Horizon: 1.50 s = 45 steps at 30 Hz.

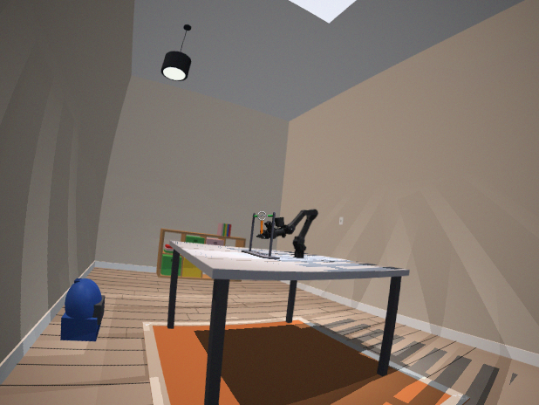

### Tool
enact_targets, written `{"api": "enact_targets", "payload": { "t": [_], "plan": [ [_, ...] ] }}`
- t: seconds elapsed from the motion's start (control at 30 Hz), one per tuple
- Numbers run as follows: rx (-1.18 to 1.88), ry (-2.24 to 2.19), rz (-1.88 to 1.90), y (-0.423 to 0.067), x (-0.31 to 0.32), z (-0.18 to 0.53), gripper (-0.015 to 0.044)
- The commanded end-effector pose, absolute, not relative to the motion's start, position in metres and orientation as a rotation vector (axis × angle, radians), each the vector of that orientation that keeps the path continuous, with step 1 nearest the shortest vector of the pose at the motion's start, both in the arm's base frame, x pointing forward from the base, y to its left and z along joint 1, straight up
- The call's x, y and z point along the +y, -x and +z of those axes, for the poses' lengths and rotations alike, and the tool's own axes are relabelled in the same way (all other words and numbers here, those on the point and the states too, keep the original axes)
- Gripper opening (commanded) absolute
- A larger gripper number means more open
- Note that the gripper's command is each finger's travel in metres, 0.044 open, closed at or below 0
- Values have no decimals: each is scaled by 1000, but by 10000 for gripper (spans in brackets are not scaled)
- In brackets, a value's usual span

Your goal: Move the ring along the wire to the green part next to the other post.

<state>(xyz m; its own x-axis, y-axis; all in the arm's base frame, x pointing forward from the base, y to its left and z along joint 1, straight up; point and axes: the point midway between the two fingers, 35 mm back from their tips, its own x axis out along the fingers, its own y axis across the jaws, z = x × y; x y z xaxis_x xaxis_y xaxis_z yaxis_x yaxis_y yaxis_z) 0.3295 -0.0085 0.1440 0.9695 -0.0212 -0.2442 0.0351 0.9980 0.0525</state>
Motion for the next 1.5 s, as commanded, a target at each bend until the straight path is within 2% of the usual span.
{"api": "enact_targets", "payload": {
  "t": [0.0,0.63,1.47],
  "plan": [
    [255,9,12,-327,-11,150,-150],
    [255,141,96,-325,-8,148,-150],
    [252,75,75,-323,22,144,-150]
  ]
}}
